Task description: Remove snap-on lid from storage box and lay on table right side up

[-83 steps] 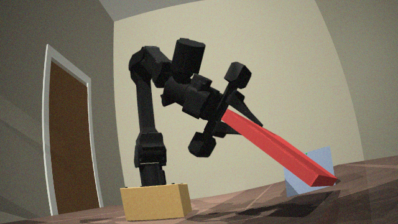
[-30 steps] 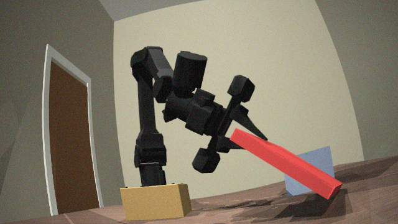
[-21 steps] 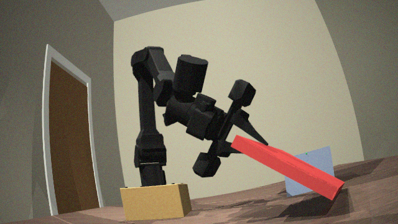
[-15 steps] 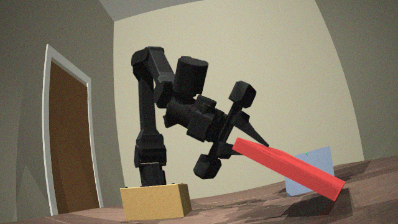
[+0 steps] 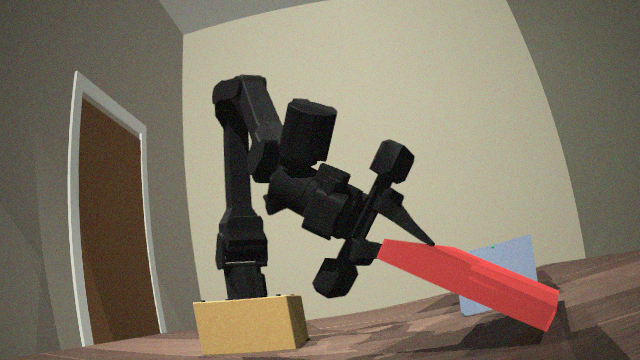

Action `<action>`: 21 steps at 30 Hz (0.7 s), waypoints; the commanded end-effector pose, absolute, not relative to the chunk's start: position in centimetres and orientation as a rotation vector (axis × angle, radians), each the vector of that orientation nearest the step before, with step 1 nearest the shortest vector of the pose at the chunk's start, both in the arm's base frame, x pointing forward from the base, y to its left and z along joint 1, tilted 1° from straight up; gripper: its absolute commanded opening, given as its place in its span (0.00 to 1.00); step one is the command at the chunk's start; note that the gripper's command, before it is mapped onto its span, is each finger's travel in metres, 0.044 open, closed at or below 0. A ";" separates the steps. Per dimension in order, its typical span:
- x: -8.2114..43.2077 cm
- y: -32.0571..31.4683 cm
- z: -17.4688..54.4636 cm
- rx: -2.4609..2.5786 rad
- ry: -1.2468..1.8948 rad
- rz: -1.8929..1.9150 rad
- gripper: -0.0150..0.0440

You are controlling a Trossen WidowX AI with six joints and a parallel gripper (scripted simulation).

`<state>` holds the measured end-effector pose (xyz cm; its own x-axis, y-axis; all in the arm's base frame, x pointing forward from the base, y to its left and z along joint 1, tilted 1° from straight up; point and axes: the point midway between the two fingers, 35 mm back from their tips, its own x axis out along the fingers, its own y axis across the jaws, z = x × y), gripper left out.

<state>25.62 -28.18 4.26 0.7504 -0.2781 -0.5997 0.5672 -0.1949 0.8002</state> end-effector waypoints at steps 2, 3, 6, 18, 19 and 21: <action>25.5 -27.5 2.8 1.612 0.270 -0.786 0.25; 25.5 -27.5 2.7 1.612 0.270 -0.786 0.25; 25.5 -27.5 2.4 1.612 0.270 -0.786 0.25; 25.5 -27.5 1.5 1.612 0.270 -0.786 0.25; 25.5 -27.5 1.4 1.612 0.270 -0.786 0.25; 25.5 -27.5 1.2 1.612 0.270 -0.786 0.25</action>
